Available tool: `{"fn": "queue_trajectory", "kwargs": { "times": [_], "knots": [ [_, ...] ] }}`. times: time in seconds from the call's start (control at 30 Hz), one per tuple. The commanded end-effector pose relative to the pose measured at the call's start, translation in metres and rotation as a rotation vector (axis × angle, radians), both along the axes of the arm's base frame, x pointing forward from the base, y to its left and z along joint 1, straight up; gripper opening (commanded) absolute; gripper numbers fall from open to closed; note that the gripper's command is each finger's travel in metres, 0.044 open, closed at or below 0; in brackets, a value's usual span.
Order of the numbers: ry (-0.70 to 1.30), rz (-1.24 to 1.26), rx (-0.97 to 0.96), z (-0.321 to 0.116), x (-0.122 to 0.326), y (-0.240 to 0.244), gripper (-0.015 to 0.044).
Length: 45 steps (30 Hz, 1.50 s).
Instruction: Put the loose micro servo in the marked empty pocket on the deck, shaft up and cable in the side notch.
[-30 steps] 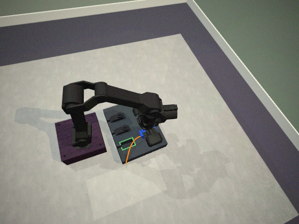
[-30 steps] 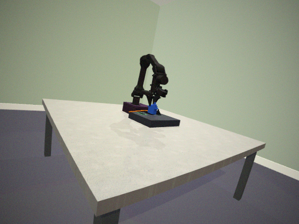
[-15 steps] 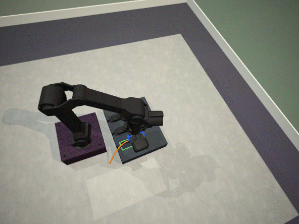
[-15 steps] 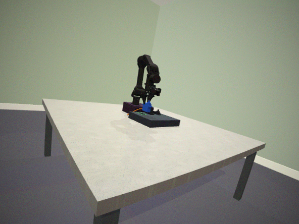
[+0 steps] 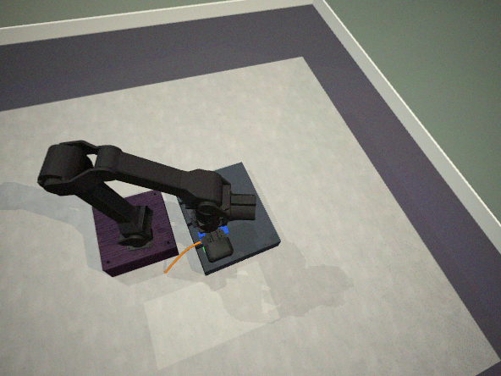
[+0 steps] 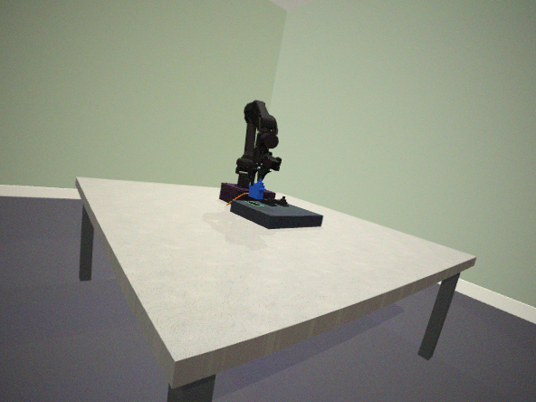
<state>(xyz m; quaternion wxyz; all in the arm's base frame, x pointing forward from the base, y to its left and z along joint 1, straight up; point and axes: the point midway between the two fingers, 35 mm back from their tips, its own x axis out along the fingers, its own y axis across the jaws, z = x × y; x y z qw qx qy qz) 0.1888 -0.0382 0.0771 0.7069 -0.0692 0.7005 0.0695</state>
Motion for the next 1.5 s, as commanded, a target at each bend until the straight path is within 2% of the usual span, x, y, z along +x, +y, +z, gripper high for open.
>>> {"fn": "queue_trajectory", "kwargs": {
  "times": [0.0, 1.47],
  "knots": [
    [-0.013, 0.004, -0.005, -0.002, 0.0, -0.001, 0.0],
    [-0.013, 0.004, -0.005, -0.035, 0.002, -0.001, 0.0]
  ]
}}
